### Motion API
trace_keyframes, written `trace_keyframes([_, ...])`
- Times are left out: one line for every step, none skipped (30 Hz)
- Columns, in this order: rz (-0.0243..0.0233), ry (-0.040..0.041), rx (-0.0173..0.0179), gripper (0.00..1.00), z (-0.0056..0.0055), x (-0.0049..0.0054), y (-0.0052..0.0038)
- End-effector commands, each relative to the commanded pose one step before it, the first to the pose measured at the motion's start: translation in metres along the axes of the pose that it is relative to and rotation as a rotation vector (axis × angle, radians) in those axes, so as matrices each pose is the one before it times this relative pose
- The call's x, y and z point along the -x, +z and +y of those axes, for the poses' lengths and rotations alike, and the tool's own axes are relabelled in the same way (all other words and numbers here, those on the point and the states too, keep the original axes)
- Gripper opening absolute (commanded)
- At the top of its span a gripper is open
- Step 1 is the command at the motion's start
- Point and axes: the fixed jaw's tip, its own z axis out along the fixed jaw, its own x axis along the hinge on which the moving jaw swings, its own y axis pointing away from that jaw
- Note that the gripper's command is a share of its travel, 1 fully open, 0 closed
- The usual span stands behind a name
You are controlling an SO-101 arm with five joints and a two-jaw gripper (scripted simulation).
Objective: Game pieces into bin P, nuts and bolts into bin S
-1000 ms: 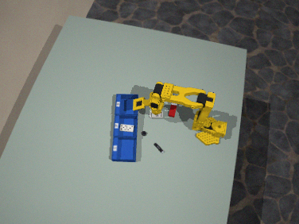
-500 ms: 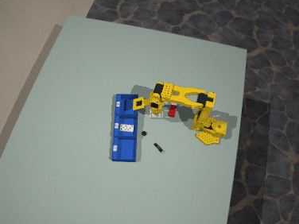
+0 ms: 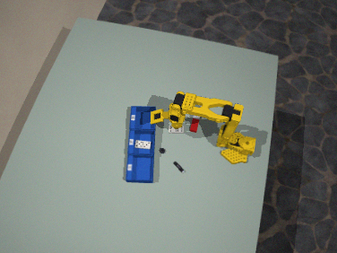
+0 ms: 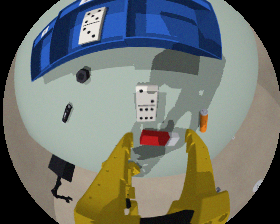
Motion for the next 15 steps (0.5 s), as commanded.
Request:
trace_keyframes([-0.01750,-0.00174,-0.00427,0.29,-0.00139,-0.00006,-0.004189])
trace_keyframes([0.00000,0.00000,0.00000,0.29,0.00000,0.00000,0.000000])
trace_keyframes([0.00000,0.00000,0.00000,0.29,0.00000,0.00000,0.000000])
trace_keyframes([0.00000,0.00000,0.00000,0.29,0.00000,0.00000,0.000000])
trace_keyframes([0.00001,-0.00001,0.00002,0.29,0.00000,0.00000,0.000006])
trace_keyframes([0.00000,0.00000,0.00000,0.29,-0.00001,0.00001,0.000036])
trace_keyframes([0.00000,0.00000,0.00000,0.29,0.00000,0.00002,0.000096])
trace_keyframes([0.00000,0.00000,0.00000,0.29,-0.00001,0.00003,0.000174])
trace_keyframes([0.00000,0.00000,0.00000,0.29,-0.00001,0.00004,0.000277])
trace_keyframes([0.00000,0.00000,0.00000,0.29,-0.00002,0.00006,0.000391])
trace_keyframes([0.00000,0.00000,0.00000,0.29,-0.00002,0.00008,0.000523])
trace_keyframes([0.00000,0.00000,0.00000,0.29,-0.00003,0.00010,0.000656])
trace_keyframes([0.00000,0.00000,0.00000,0.29,-0.00004,0.00012,0.000800])
trace_keyframes([0.00000,0.00000,0.00000,0.29,-0.00004,0.00013,0.000944])
trace_keyframes([0.00000,0.00000,0.00000,0.29,-0.00004,0.00014,0.001094])
